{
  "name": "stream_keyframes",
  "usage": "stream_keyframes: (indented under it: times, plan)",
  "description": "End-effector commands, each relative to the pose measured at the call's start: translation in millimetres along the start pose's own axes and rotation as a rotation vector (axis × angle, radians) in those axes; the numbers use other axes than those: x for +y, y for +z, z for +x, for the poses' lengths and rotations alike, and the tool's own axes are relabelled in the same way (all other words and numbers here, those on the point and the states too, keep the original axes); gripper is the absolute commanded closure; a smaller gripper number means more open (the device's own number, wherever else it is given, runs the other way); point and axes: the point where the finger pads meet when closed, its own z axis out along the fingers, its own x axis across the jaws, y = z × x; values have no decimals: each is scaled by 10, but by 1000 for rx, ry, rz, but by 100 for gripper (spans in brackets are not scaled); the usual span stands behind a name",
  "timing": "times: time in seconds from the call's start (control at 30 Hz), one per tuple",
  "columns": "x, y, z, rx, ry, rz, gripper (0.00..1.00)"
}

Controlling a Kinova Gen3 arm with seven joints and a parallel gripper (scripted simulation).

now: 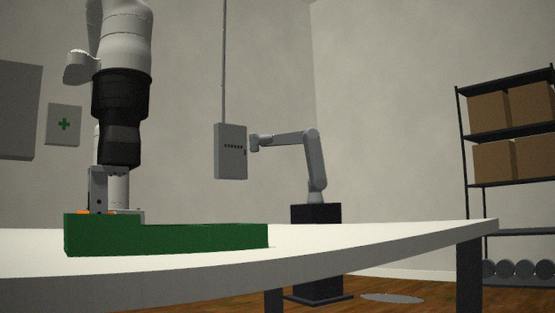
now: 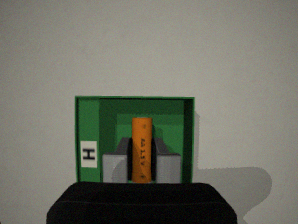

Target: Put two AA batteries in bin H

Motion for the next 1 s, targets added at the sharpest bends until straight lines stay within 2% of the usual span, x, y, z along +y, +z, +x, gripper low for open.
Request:
stream_keyframes:
  times: [0.0,0.47,0.5,0.97]
  plan:
    - [22,48,21,6,-3,-2,69]
    - [23,48,20,6,-3,-2,69]
    - [23,48,20,6,-3,-2,40]
    - [23,47,20,6,-3,-2,40]
